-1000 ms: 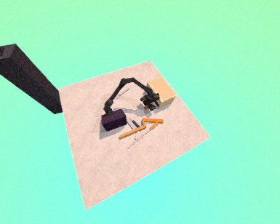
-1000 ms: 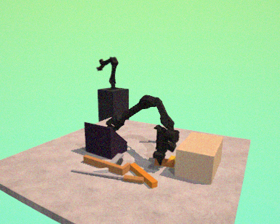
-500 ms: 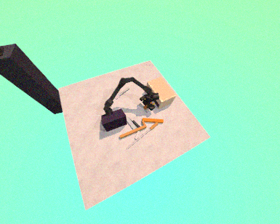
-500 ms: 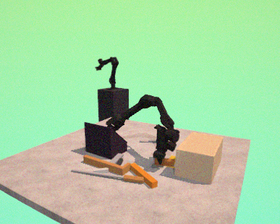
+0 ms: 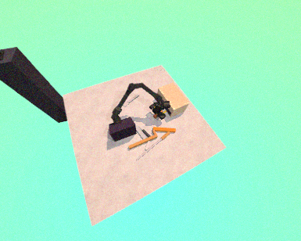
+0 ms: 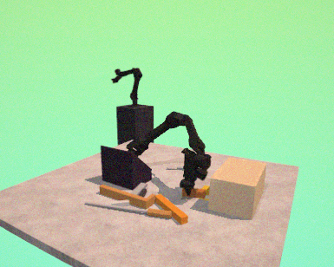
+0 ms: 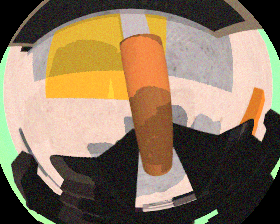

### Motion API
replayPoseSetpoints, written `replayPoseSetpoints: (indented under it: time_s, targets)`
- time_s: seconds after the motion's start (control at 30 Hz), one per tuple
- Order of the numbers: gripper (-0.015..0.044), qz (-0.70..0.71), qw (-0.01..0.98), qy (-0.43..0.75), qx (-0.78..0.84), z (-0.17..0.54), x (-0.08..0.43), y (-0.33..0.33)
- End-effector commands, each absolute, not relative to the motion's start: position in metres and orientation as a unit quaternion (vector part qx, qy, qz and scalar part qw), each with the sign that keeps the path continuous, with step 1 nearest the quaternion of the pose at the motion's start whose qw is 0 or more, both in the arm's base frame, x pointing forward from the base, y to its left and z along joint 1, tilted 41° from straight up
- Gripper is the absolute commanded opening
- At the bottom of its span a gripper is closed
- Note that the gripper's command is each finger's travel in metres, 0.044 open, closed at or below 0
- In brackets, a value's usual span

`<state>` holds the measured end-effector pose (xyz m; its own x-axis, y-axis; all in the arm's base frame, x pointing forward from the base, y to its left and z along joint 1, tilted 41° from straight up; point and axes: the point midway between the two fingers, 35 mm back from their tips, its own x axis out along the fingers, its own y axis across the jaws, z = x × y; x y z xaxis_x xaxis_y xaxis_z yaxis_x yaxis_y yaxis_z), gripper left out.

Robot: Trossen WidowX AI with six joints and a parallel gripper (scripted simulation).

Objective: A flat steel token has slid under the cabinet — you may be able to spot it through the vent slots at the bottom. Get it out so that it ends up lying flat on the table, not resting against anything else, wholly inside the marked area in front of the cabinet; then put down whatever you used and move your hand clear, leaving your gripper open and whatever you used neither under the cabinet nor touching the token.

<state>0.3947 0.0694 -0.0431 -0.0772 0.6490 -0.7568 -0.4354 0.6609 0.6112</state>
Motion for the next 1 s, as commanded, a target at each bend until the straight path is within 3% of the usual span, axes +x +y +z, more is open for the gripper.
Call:
replayPoseSetpoints:
  time_s: [0.0,0.97]
  targets:
    - [0.0000,0.404,0.674,0.612,0.087,-0.045,0.390,0.068]
    - [0.0000,0.404,0.673,0.613,0.087,-0.053,0.362,0.055]
